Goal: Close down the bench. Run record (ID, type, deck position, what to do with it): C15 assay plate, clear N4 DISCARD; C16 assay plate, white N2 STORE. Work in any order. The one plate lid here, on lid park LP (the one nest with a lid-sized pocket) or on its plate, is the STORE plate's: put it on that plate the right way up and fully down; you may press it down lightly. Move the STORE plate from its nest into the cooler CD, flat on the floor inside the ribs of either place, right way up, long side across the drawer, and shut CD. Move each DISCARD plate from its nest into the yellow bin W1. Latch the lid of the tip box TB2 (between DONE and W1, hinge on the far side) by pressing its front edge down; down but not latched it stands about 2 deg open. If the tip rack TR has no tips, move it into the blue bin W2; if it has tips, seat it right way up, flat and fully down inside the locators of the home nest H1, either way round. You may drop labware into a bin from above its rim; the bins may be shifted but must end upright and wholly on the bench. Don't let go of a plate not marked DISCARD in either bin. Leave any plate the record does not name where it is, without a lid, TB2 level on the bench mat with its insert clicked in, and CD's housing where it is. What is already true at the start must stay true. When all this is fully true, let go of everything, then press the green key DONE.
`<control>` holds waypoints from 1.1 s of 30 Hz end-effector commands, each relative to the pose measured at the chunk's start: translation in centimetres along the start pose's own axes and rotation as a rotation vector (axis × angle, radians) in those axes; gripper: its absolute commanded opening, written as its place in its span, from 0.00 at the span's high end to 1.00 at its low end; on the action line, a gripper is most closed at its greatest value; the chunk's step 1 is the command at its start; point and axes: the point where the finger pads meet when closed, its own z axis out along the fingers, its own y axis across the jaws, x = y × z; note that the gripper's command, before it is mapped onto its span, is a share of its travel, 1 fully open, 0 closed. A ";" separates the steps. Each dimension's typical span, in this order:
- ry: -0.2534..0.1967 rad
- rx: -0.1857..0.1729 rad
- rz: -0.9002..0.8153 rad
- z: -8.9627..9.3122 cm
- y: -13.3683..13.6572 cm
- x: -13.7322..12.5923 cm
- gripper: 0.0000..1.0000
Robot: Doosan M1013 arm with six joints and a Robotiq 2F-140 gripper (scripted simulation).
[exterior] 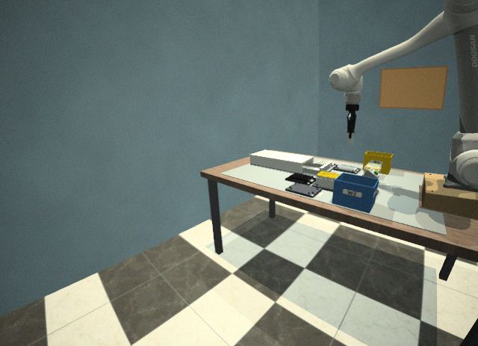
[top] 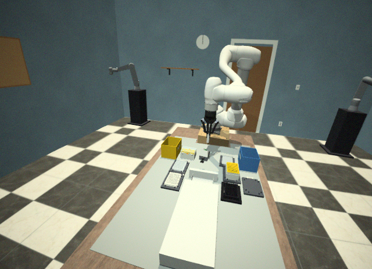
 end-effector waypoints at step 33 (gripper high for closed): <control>0.006 -0.001 -0.016 5.4 -0.2 5.2 0.13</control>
